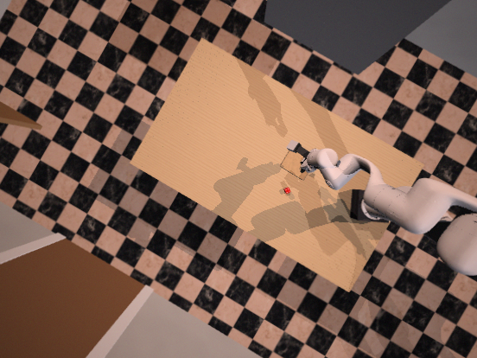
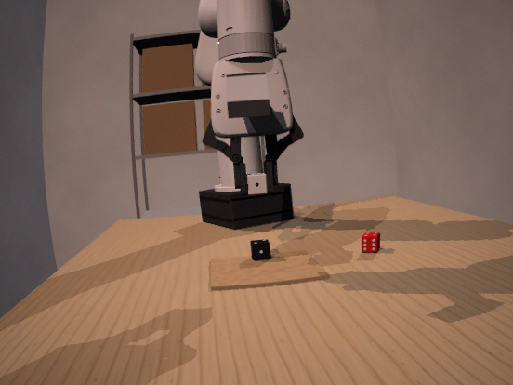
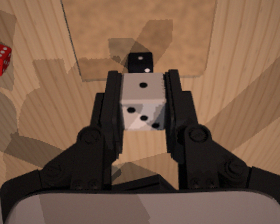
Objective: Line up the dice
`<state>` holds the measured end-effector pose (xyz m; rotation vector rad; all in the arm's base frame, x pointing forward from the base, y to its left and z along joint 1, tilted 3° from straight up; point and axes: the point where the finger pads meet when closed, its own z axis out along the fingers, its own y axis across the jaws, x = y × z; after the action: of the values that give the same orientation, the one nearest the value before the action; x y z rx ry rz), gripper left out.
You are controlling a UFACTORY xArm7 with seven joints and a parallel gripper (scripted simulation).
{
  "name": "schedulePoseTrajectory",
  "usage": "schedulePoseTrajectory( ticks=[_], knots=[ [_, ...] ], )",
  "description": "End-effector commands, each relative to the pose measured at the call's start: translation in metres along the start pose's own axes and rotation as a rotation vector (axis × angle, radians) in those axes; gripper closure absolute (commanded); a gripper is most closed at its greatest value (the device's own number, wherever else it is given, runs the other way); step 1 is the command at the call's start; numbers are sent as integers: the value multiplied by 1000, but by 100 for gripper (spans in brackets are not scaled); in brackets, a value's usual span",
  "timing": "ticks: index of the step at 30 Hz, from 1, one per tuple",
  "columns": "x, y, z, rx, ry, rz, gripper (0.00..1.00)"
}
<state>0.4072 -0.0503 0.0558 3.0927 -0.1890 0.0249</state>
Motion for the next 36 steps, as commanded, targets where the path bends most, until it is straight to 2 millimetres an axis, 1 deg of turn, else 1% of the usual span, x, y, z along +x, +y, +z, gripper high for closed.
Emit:
schedulePoseTrajectory(
  ticks=[1,6,15,17,21,24,36],
  knots=[
    [2,0,5,2,3,0,79],
    [2,0,25,2,3,0,79],
    [3,-1,70,2,2,0,79],
    [3,-1,70,2,2,0,79],
    [3,-1,84,2,2,0,79],
    [3,-1,89,2,2,0,79],
    [3,-1,91,2,2,0,79]
  ],
)
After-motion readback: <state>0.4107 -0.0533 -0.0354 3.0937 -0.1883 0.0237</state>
